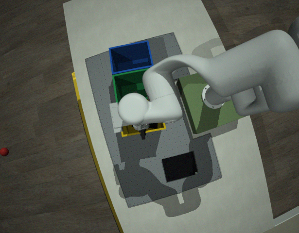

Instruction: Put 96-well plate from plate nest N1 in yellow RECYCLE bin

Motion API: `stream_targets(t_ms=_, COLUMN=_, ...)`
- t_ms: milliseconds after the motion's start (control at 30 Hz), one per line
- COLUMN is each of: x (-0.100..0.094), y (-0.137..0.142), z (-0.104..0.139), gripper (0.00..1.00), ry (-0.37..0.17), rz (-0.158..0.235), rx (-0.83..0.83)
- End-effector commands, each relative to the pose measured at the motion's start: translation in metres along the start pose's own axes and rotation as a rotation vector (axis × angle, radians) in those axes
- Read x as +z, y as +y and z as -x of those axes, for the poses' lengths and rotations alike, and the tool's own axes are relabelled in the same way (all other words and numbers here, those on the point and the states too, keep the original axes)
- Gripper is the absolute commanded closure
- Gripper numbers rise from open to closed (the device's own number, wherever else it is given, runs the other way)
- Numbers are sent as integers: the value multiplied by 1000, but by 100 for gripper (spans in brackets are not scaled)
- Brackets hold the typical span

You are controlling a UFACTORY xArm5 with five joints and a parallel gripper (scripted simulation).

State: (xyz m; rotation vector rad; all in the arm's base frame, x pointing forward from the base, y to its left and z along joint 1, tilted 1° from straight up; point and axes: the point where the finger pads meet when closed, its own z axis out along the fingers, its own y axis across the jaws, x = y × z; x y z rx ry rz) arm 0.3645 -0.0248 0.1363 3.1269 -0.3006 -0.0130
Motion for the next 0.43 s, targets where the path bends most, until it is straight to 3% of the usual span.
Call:
stream_targets(t_ms=0, x=-1, y=0, z=-1, gripper=0, ry=4, rz=0, rx=0)
stream_targets(t_ms=400, x=-25, y=0, z=-1, gripper=0, ry=4, rz=0, rx=0)
